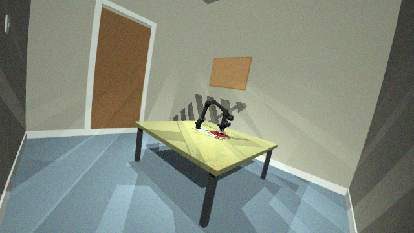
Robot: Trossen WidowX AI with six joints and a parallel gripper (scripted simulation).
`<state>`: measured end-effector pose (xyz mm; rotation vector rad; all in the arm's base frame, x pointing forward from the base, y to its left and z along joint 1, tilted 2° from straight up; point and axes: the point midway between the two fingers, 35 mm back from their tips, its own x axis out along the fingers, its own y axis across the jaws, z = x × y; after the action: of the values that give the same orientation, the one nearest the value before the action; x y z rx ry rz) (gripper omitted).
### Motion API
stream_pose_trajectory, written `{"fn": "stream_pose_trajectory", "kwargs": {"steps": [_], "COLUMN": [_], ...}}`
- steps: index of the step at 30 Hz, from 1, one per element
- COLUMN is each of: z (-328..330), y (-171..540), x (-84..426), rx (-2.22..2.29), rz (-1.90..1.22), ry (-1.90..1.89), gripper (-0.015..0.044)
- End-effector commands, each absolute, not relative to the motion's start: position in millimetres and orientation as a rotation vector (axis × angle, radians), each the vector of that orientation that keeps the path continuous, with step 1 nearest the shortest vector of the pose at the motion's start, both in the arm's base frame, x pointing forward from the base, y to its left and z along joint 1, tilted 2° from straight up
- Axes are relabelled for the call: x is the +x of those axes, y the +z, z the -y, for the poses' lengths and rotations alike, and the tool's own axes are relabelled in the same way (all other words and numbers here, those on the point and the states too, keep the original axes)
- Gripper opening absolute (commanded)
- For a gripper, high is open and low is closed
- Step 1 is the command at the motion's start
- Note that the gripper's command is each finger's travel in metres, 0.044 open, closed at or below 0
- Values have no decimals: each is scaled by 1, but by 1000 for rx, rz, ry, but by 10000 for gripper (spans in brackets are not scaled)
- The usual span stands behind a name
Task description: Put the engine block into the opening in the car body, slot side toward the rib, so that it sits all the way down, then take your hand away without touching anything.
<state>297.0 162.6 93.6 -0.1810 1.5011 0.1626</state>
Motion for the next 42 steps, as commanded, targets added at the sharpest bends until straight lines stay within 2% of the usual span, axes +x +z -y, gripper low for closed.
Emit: {"fn": "stream_pose_trajectory", "kwargs": {"steps": [1, 42], "z": [-162, -162], "y": [92, 80], "x": [297, 298], "rx": [-190, -188], "rz": [-1501, -1501], "ry": [166, 165], "gripper": [158, 158]}}
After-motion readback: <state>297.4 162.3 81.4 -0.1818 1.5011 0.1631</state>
